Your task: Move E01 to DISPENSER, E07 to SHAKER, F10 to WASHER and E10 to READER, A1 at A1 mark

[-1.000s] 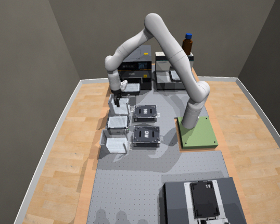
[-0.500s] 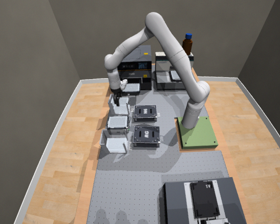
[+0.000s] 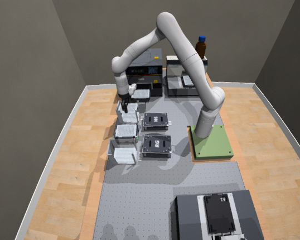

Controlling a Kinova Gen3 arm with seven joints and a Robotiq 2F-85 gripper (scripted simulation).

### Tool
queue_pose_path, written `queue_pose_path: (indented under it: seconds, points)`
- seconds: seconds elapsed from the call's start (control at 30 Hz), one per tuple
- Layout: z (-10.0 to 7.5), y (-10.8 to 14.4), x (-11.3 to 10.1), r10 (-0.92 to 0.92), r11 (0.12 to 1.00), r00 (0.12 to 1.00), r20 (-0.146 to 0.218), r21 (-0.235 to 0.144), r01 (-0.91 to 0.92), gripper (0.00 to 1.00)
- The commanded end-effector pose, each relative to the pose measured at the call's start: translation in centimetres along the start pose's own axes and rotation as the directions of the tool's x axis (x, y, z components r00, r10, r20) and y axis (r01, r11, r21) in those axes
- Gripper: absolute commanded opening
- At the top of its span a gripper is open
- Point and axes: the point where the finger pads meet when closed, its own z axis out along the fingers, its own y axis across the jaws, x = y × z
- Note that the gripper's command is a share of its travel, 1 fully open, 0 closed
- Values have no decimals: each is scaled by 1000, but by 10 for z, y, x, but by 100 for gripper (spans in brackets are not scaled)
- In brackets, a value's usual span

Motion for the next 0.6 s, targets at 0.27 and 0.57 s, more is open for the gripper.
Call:
queue_pose_path:
  seconds: [0.27,0.57]
  points:
    - [-7,0,-1,0,1000,1000,2,1,0,94]
    - [-12,0,-1,0,1000,1000,2,1,0,94]
